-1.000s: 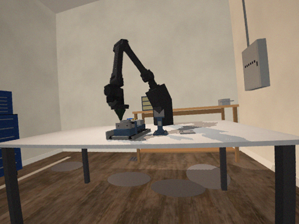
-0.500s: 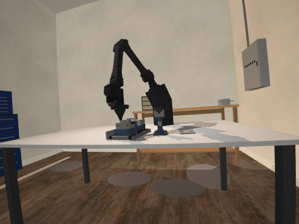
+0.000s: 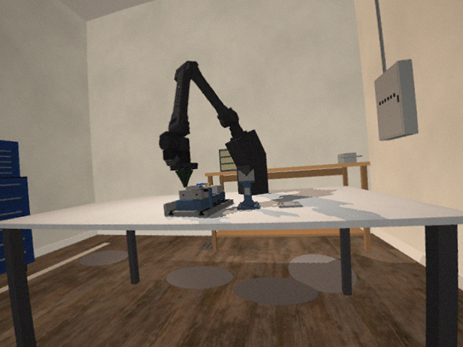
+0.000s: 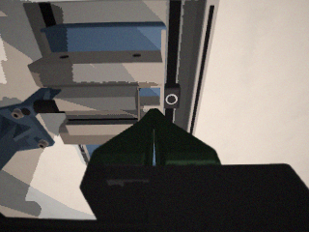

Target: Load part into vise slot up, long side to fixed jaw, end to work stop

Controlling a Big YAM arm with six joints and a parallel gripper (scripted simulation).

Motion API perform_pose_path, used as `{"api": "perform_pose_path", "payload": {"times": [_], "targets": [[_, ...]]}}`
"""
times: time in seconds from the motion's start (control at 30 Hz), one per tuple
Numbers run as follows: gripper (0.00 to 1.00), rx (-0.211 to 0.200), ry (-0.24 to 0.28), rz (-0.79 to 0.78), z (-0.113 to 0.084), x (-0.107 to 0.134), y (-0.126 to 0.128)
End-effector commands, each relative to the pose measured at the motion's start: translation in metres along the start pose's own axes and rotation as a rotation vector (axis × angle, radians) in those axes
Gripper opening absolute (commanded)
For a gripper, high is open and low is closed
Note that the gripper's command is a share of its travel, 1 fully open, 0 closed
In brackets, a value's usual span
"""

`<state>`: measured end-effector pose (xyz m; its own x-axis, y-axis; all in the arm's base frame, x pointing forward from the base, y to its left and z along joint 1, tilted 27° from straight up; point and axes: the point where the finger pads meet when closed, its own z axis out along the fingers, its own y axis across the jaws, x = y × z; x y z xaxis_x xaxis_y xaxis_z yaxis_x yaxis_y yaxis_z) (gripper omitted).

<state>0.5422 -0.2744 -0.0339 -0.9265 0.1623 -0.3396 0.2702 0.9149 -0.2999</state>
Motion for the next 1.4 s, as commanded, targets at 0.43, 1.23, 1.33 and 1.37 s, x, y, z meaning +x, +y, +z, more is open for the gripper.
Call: {"api": "perform_pose_path", "payload": {"times": [0.43, 1.23, 1.33, 1.37], "targets": [[0.00, 0.000, -0.030, -0.011, -0.017, -0.016, -0.002], [0.00, 0.000, -0.018, 0.002, -0.062, -0.007, 0.000], [0.00, -0.003, -0.017, -0.005, -0.068, -0.007, 0.005], [0.00, -0.003, -0.017, -0.005, -0.069, -0.007, 0.005]]}}
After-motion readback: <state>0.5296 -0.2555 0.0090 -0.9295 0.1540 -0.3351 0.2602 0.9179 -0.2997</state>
